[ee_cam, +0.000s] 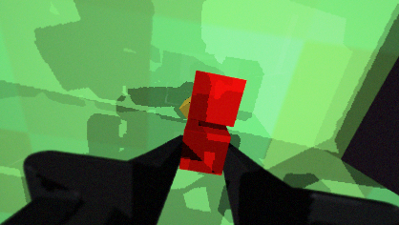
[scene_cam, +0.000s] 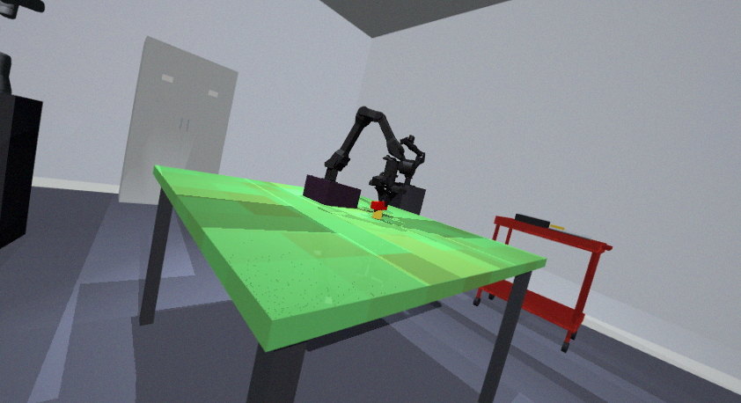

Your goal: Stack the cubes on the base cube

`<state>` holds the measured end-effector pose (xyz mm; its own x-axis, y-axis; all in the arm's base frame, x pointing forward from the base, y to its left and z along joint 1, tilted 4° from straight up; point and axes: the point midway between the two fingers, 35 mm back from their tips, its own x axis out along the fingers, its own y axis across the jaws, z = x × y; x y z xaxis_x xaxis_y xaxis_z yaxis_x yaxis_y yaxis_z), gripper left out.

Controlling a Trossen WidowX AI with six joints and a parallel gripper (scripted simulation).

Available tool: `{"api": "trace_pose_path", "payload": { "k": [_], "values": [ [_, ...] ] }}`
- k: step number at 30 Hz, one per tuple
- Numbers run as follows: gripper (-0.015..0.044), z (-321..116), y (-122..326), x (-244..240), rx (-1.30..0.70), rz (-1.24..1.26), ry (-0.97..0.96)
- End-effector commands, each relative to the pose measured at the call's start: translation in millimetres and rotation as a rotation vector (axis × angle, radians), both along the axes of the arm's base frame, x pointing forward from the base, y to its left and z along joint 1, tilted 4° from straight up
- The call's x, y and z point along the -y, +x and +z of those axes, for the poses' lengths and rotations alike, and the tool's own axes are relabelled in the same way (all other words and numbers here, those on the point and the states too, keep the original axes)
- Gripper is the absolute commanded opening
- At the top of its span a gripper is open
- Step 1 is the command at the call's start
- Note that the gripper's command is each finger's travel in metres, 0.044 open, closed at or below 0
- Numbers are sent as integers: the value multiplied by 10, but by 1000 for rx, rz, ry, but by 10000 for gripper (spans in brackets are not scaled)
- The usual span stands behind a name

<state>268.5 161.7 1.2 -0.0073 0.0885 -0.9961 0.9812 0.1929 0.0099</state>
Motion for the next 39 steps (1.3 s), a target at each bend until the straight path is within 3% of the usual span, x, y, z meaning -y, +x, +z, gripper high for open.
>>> {"api": "trace_pose_path", "payload": {
  "k": [1, 12, 16, 39],
  "values": [
    [105, -16, -2, 9, 1, 4, -5],
    [105, -16, -2, 9, 1, 4, -5],
    [205, -16, -2, 9, 1, 4, -5],
    [205, 210, -4, 21, -2, 0, -1]
  ]
}}
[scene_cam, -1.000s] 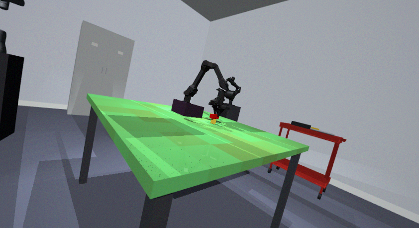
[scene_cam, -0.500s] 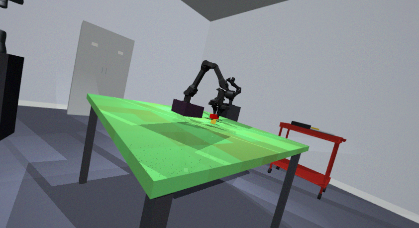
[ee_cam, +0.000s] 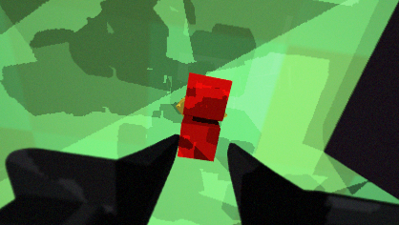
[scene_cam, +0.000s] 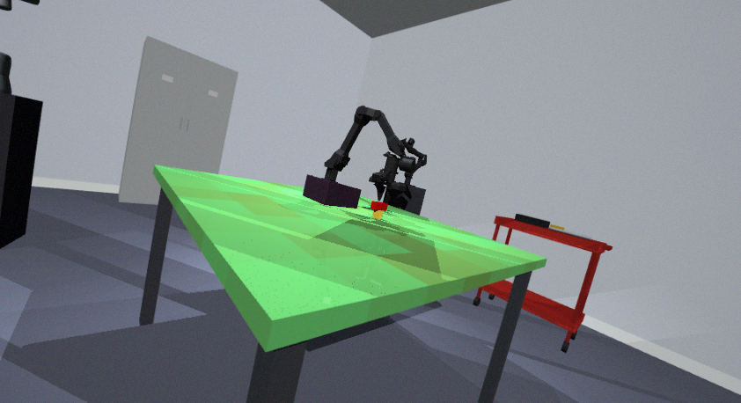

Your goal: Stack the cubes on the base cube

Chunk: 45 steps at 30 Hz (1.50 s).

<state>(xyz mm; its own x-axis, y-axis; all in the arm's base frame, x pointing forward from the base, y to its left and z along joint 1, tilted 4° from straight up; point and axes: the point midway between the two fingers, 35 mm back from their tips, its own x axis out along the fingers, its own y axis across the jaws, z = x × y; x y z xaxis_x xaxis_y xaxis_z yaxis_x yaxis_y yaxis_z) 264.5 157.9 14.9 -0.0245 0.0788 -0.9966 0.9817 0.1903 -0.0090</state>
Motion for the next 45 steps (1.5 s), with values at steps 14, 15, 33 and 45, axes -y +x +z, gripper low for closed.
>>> {"api": "trace_pose_path", "payload": {
  "k": [14, 15, 33, 45],
  "values": [
    [205, 204, 38, -7, 16, 3, 8],
    [205, 213, 38, -6, 16, 3, 8],
    [205, 380, 40, 8, 16, 3, 8],
    [205, 485, 41, 16, 16, 3, 8]
  ]
}}
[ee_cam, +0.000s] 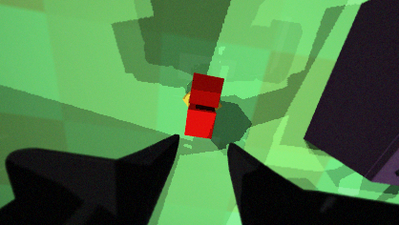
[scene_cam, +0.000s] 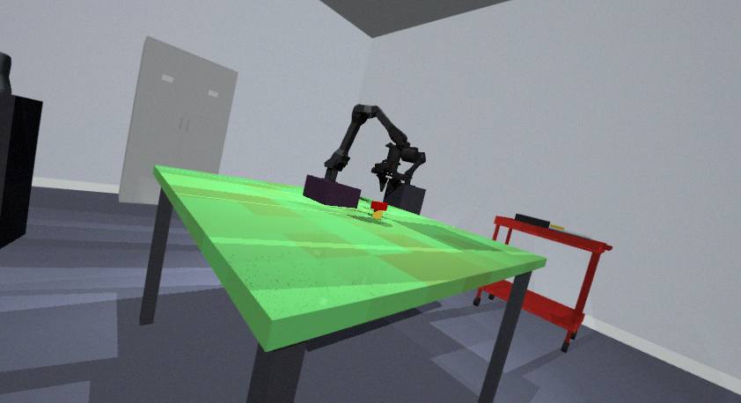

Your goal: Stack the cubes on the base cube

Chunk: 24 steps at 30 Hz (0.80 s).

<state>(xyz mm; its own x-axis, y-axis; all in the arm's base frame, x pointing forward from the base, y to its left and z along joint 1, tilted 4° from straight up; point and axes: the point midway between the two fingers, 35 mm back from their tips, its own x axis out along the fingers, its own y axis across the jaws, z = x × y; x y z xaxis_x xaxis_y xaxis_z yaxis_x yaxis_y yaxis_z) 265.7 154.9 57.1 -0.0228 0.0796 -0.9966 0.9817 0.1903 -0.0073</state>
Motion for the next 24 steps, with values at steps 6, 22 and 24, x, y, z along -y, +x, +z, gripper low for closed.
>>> {"api": "trace_pose_path", "payload": {
  "k": [6, 22, 24],
  "values": [
    [205, 62, 29, -14, 14, 3, 8],
    [400, 156, -640, -848, -4, -1, 7],
    [400, 158, -656, -863, -4, -1, 7]
  ]
}}
